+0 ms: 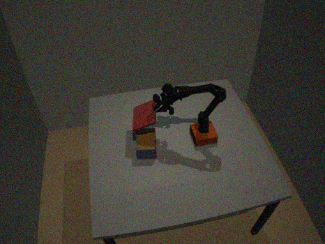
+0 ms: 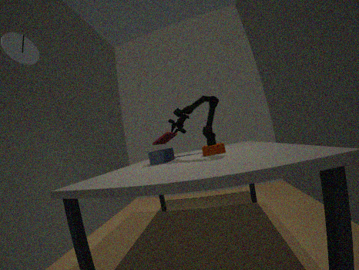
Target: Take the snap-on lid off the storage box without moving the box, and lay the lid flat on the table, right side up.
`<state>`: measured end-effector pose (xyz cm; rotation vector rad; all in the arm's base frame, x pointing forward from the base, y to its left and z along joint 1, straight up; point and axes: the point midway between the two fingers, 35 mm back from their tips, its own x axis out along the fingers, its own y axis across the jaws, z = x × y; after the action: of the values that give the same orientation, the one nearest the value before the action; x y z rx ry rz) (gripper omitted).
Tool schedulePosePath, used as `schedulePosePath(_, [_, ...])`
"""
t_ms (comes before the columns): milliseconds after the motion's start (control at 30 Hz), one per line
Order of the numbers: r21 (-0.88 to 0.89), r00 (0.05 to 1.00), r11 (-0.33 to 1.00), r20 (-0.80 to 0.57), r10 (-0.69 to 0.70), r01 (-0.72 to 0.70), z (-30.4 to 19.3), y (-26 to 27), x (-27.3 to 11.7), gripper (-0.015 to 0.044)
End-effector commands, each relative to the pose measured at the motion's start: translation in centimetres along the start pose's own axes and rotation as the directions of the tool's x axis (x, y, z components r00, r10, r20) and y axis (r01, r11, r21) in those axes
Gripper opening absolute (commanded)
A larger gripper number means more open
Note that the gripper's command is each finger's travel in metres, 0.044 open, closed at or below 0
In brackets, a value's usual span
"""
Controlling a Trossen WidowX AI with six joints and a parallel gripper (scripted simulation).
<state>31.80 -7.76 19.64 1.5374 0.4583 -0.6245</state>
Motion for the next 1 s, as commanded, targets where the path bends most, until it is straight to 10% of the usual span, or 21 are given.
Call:
schedulePosePath(0, [-0.007, 1.0, 1.0, -0.001, 0.015, -0.015, 0.6, 0.5, -0.2, 0.0])
schedulePosePath(967, [-0.013, 1.0, 1.0, 0.003, 0.015, -0.014, 6.4, 0.3, -0.5, 0.0])
